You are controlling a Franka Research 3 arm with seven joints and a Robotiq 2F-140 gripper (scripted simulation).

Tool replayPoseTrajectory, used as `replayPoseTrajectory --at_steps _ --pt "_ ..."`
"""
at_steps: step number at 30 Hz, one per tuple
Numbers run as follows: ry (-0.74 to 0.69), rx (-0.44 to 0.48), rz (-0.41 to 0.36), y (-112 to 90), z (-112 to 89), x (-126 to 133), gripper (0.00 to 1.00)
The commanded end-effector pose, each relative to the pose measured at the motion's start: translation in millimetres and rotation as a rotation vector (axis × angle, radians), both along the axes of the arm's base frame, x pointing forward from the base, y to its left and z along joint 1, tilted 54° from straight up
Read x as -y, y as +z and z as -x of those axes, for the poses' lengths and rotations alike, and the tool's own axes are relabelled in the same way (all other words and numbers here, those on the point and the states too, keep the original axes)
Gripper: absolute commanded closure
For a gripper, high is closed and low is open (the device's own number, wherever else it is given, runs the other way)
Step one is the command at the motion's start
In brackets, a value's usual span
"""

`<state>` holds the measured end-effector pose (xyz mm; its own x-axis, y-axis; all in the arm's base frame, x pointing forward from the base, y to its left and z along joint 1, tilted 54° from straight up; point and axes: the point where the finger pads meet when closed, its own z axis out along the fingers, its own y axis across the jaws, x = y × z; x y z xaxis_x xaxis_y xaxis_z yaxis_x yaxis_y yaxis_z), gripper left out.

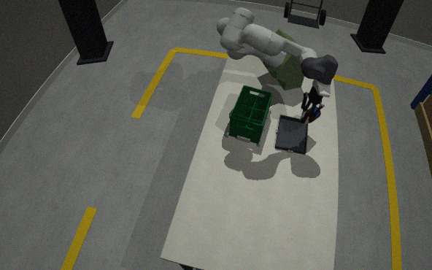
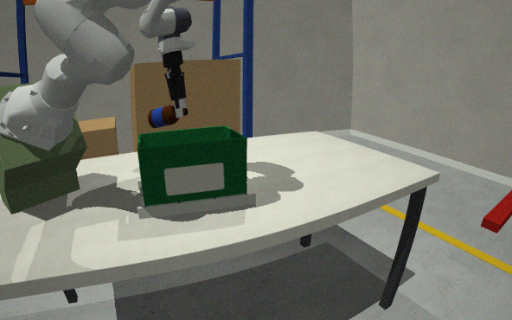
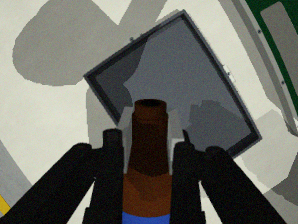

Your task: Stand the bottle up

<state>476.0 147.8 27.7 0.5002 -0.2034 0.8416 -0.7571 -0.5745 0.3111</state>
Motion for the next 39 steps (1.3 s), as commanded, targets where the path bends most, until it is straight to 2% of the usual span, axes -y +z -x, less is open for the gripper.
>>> replayPoseTrajectory --at_steps 1,20,39 --pt "0.002 0.009 -0.004 1.1 -1.3 -3.0 1.0" --pt "0.005 0.014 0.004 0.8 -1.1 -2.9 1.0" --pt "0.035 0.071 0.082 -1.3 0.3 -3.0 1.0"
